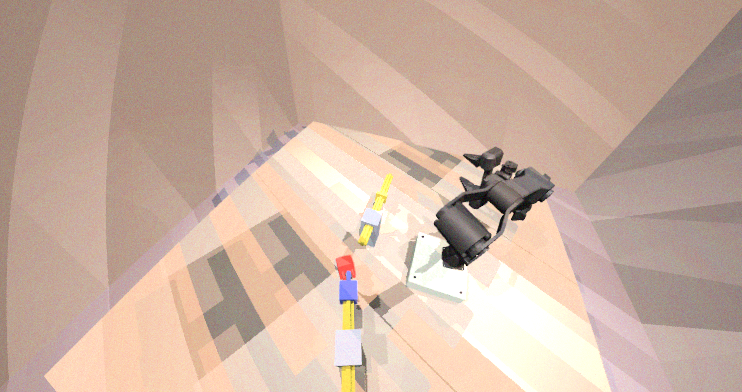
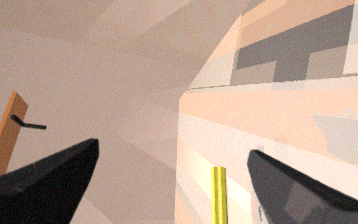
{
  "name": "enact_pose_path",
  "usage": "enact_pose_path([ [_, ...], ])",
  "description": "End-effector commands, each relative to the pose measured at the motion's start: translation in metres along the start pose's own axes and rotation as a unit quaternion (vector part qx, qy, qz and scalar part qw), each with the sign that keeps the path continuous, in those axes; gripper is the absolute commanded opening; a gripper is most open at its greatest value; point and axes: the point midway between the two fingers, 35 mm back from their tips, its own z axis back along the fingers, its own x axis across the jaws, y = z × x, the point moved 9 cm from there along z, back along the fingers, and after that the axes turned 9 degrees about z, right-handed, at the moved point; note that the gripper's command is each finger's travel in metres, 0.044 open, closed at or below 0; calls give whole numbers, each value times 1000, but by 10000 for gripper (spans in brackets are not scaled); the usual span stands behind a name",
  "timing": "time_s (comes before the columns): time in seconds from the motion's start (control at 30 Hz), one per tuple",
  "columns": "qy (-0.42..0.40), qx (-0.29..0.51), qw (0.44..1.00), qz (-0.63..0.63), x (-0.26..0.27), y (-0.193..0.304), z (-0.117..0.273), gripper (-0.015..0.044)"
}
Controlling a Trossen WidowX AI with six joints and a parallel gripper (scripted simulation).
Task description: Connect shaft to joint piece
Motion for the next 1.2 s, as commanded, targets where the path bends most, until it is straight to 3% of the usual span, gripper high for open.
enact_pose_path([
  [0.0, 0, 0, 1000, 0, 0, 0, 0, 426],
  [0.13, 8, 19, 1000, 10, 2, -1, -4, 440],
  [0.57, 58, 215, 974, 50, 25, 0, -48, 440],
  [1.17, 122, 464, 861, 169, 73, 46, -117, 440],
])
